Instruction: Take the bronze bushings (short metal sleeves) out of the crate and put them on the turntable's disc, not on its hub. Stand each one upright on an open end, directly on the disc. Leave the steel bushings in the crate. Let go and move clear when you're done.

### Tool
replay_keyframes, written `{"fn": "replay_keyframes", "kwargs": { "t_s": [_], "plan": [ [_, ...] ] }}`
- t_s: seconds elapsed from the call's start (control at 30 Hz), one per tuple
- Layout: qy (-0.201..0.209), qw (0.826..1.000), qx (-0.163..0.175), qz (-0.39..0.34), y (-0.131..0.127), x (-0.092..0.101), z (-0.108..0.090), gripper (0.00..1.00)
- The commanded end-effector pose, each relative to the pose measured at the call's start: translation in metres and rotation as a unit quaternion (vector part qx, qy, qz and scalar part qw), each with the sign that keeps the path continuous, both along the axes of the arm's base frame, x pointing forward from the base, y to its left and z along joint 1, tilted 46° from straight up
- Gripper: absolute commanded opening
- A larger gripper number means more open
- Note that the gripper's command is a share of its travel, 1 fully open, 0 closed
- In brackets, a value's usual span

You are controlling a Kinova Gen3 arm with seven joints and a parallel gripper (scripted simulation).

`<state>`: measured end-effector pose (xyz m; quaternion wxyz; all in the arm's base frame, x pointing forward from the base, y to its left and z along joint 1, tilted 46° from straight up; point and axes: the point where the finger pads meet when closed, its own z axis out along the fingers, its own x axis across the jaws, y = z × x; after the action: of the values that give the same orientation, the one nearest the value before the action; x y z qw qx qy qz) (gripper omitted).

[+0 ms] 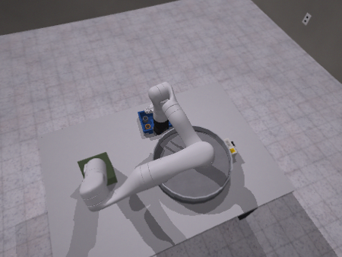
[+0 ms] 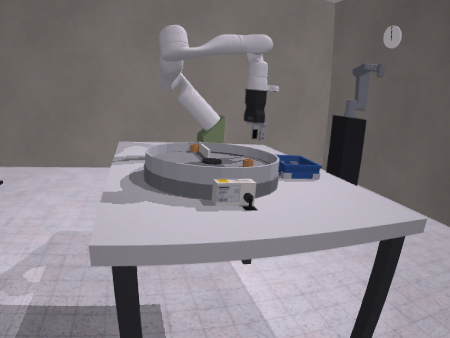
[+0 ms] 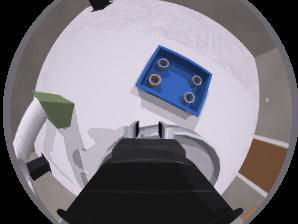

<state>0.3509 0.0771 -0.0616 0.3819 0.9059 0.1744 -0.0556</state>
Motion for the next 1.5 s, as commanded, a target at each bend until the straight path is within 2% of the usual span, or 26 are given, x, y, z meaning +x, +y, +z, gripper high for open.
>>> {"fn": "replay_keyframes", "kwargs": {
  "t_s": [0.0, 0.17, 0.37, 0.67, 1.47],
  "plan": [
    [0.030, 0.999, -0.004, 0.031, 0.025, -0.009, -0.026, 0.76],
    [0.063, 0.996, -0.006, 0.064, 0.051, -0.018, -0.054, 0.76],
    [0.085, 0.993, -0.007, 0.086, 0.070, -0.024, -0.073, 0.76],
    [0.091, 0.991, -0.007, 0.095, 0.076, -0.025, -0.079, 0.76],
    [0.092, 0.991, -0.007, 0.095, 0.076, -0.025, -0.079, 0.76]
  ]
}}
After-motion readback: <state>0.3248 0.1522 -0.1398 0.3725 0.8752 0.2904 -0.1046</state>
